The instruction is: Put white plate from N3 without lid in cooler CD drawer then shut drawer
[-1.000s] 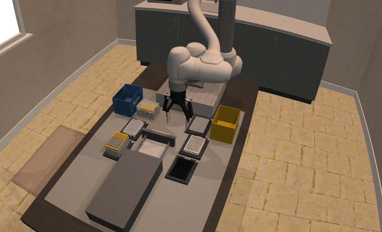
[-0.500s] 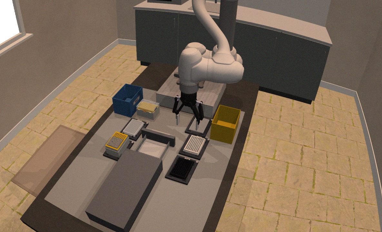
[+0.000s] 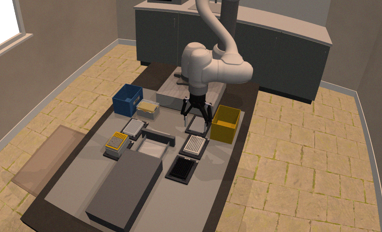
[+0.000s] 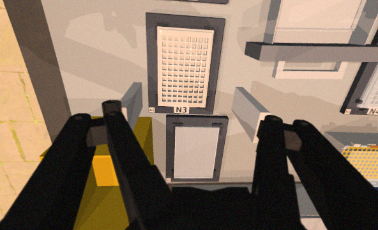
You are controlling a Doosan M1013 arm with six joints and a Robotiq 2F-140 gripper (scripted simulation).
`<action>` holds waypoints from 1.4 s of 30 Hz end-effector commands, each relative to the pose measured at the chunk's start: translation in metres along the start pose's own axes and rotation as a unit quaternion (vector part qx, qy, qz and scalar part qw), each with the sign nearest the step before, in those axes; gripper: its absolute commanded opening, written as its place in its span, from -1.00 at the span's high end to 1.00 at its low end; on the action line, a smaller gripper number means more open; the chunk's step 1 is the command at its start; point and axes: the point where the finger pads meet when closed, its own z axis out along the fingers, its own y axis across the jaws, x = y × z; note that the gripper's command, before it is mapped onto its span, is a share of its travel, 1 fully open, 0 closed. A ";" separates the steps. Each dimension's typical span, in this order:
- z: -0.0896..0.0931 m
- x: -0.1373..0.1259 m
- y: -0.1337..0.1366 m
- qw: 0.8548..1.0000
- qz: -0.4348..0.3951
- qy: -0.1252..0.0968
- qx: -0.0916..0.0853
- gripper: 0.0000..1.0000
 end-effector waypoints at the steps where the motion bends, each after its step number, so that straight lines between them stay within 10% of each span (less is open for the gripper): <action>1: 0.000 0.000 -0.001 1.000 0.000 0.000 0.000 -0.33; 42: 0.043 0.000 -0.001 1.000 0.000 0.000 0.000 -0.33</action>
